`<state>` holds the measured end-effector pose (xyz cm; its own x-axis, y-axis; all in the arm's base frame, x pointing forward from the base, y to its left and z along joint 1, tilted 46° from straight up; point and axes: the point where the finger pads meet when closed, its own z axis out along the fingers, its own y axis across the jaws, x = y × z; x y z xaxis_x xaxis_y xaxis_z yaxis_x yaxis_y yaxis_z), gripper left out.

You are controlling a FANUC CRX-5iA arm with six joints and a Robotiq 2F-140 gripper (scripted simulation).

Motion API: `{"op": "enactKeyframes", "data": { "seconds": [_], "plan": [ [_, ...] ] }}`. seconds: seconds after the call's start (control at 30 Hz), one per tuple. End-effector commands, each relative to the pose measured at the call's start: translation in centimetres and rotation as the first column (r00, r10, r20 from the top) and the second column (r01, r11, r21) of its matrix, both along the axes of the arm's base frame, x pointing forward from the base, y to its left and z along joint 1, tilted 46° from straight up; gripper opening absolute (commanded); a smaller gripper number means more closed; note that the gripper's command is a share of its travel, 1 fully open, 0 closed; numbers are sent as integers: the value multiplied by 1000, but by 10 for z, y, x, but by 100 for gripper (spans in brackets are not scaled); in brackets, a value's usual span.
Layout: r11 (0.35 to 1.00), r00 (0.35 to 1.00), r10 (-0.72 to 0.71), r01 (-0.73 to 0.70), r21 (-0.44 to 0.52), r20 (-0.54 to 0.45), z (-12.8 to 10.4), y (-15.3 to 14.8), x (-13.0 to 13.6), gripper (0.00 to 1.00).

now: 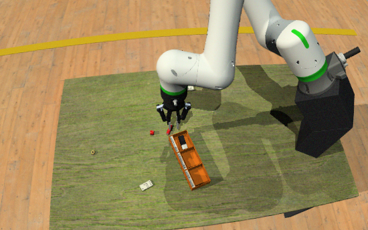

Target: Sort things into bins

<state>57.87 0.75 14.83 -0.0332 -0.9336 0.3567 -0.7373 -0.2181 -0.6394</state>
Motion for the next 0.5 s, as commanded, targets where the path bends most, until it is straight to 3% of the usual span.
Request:
{"op": "enactKeyframes", "data": {
  "seconds": [0.0,0.07,0.1,0.33,0.47],
  "plan": [
    [989,993,-110,106,108,34,21,-16,9,26],
    [989,993,-110,106,108,34,21,-16,9,26],
    [972,984,-173,162,170,51,21,-16,9,26],
    [915,950,-304,272,299,66,22,-18,10,26],
    [907,945,-319,283,313,67,22,-17,9,26]
  ]
}}
